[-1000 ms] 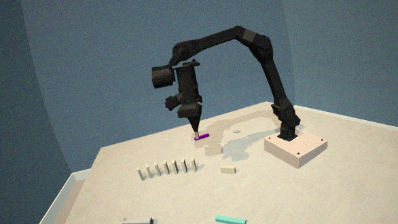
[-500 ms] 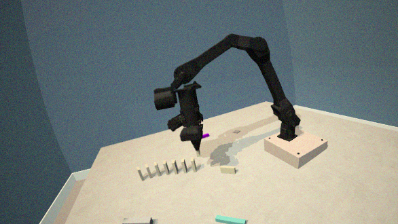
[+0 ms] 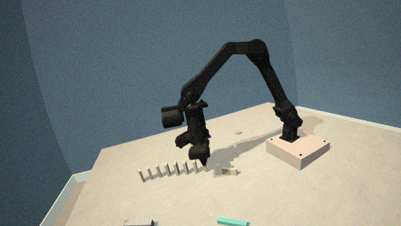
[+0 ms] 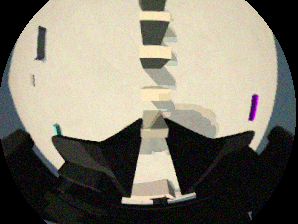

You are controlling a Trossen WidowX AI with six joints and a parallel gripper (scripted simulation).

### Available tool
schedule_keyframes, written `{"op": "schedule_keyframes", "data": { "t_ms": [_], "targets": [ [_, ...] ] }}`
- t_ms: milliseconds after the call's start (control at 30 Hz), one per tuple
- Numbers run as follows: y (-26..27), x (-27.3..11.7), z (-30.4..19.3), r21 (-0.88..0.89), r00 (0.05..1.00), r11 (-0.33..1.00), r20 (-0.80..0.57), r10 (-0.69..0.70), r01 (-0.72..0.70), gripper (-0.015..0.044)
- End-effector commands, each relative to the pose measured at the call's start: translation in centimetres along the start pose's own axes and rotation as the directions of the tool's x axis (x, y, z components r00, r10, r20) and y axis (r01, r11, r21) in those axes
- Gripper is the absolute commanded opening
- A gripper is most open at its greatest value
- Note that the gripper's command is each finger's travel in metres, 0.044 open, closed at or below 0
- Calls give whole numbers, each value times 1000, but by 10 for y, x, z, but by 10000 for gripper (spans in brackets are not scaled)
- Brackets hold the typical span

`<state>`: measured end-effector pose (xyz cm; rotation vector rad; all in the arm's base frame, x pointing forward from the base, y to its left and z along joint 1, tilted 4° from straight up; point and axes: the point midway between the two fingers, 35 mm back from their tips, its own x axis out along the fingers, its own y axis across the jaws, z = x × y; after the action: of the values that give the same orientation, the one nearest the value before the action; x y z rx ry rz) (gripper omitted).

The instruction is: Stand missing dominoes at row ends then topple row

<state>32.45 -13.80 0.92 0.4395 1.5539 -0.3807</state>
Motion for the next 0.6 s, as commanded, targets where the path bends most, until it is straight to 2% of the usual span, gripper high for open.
{"op": "schedule_keyframes", "data": {
  "t_ms": [0,200,567],
  "targets": [
    [0,4,0,2,1000,1000,-2,0,0,107],
    [0,4,0,2,1000,1000,-2,0,0,107],
    [0,4,0,2,1000,1000,-2,0,0,396]
  ]
}}
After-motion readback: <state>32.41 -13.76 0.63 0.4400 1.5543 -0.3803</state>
